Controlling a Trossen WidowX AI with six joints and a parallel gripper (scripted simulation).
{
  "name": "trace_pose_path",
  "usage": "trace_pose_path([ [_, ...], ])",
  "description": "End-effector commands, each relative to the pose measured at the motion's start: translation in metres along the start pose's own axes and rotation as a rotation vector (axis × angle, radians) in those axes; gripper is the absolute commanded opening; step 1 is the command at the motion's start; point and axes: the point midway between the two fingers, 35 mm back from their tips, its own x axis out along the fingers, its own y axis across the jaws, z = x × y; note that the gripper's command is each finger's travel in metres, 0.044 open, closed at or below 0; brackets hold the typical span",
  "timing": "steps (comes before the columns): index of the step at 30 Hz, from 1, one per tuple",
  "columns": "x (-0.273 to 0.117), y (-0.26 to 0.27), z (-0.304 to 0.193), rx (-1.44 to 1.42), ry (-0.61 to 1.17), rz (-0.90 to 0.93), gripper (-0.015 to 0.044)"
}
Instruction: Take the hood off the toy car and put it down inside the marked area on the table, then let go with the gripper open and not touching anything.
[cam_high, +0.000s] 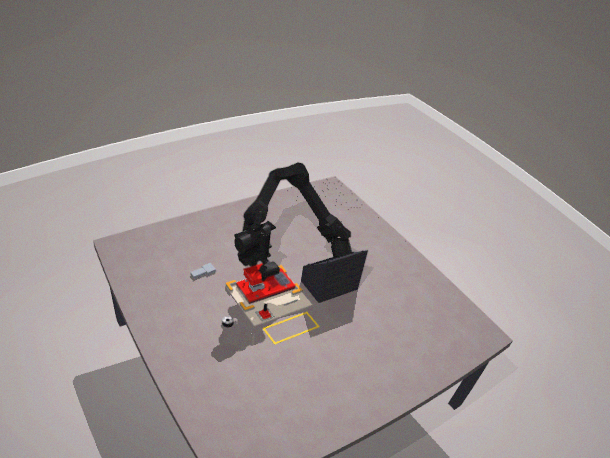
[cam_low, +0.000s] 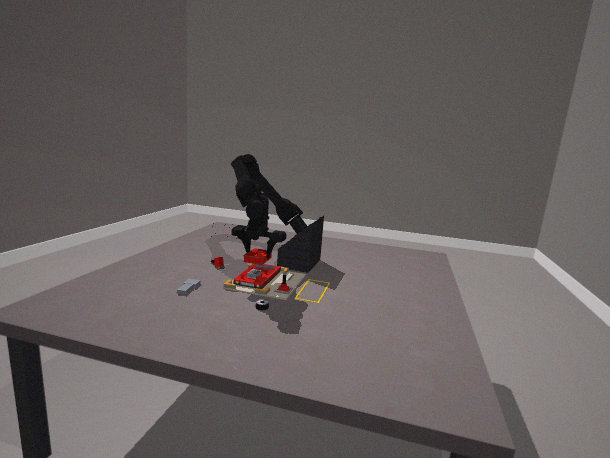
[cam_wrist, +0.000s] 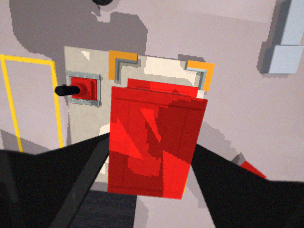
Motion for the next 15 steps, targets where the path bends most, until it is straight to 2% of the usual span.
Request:
trace_pose_path([
  [1,-0.002,0.026,0.004,-0.009,-0.011,0.011,0.0],
  [15,-0.01,0.124,-0.001,-0.006,-0.012,0.032,0.0],
])
